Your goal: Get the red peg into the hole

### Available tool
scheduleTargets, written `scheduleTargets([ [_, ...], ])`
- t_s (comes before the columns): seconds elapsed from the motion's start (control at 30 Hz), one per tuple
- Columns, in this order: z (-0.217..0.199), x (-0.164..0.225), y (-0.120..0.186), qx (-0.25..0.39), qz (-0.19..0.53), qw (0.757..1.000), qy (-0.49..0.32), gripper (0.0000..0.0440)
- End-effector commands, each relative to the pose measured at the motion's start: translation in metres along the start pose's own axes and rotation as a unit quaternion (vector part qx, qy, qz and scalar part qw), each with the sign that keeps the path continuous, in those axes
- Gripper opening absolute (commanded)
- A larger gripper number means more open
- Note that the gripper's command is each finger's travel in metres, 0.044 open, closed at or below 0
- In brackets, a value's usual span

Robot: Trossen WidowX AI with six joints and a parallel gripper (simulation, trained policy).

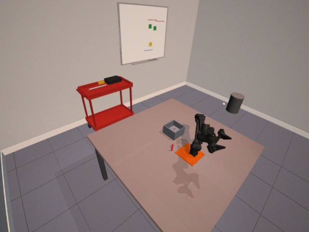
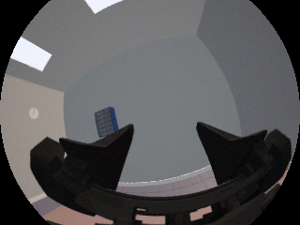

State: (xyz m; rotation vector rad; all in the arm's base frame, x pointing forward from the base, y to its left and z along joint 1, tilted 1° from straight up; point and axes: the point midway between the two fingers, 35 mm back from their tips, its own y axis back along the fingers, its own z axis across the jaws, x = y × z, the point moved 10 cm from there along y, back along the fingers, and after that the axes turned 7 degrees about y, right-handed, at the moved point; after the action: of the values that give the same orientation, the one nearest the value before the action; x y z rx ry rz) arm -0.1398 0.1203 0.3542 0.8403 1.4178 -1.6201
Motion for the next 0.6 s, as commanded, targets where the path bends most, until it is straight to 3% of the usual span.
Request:
scheduleTargets([
  [0.0, -0.001, -0.002, 0.001, 0.009, -0.003, 1.000, 0.004, 0.0421],
  [0.07, -0.007, -0.007, 0.005, 0.037, -0.006, 0.999, 0.008, 0.0440],
  [0.27, -0.031, -0.014, 0.022, 0.141, -0.004, 0.990, 0.010, 0.0440],
  [0.57, -0.062, -0.026, 0.054, 0.294, -0.007, 0.956, -0.002, 0.0440],
])
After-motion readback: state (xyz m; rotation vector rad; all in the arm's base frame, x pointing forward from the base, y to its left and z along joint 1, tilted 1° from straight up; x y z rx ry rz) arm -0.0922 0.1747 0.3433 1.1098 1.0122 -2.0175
